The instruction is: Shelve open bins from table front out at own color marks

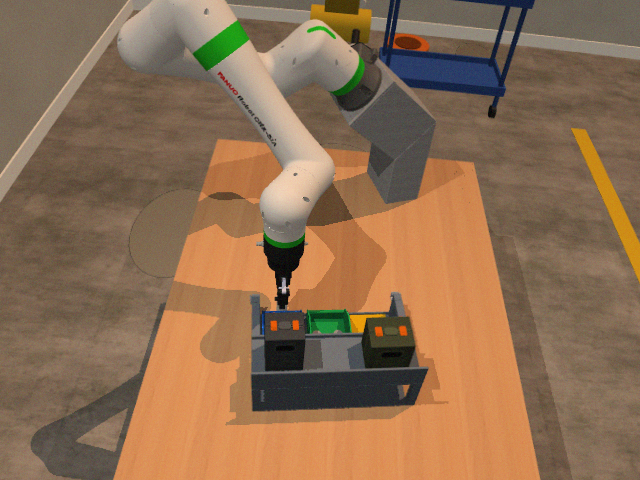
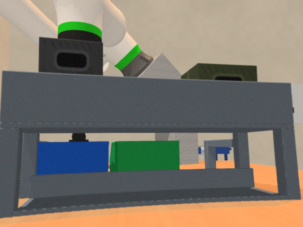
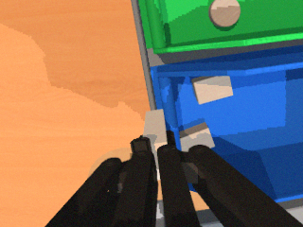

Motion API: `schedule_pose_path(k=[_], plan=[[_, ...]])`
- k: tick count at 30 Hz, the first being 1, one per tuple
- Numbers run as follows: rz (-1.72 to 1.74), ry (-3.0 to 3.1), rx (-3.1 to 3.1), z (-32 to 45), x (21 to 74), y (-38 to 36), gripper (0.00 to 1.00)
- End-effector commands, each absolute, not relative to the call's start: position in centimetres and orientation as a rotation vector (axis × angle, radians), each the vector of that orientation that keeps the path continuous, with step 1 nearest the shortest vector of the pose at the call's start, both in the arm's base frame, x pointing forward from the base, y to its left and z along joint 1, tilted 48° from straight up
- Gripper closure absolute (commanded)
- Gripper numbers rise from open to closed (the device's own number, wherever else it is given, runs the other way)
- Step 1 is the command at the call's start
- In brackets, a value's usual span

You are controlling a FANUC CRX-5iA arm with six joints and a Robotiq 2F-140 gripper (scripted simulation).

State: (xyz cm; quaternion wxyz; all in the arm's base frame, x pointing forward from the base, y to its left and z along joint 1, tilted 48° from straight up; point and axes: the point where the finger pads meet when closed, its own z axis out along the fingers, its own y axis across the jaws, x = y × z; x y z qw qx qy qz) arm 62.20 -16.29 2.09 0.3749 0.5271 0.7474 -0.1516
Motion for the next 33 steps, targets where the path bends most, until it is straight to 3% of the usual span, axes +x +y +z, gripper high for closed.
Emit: schedule_pose_path(k=[1, 33], plan=[[-0.388, 1.913, 1.349, 2.1, 62.2, -16.3, 1.00], [-0.388, 1.913, 1.349, 3.1, 59.6, -15.8, 1.00]])
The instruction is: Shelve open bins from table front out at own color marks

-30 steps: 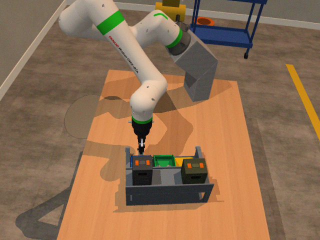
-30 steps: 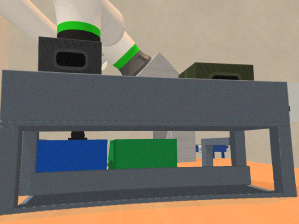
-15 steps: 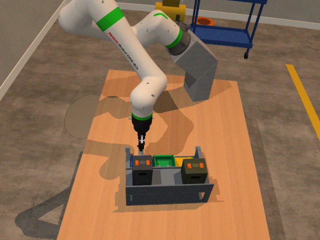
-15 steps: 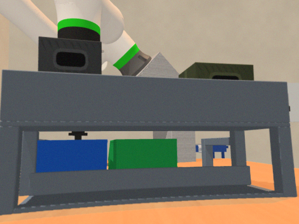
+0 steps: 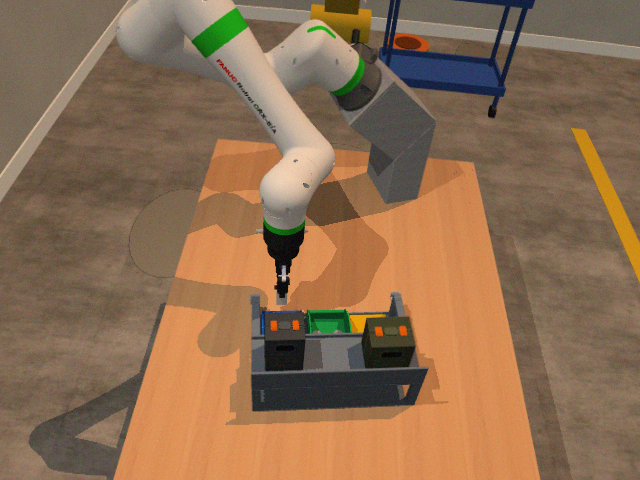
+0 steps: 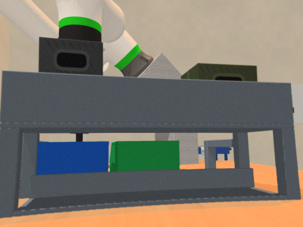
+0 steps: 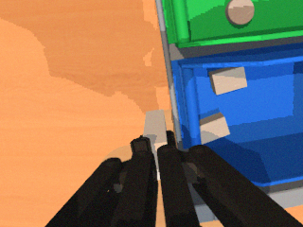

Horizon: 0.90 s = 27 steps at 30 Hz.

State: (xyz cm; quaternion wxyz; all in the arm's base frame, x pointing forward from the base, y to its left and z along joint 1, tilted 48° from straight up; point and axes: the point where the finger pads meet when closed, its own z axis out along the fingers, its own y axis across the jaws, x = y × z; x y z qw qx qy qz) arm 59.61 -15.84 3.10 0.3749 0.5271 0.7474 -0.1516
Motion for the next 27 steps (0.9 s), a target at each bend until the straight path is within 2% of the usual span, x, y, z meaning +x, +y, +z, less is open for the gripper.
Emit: schedule_pose_path(k=[1, 27], plan=[[-0.388, 1.913, 1.349, 3.1, 59.6, -15.8, 1.00], [-0.388, 1.913, 1.349, 7.0, 57.3, -12.2, 1.00]])
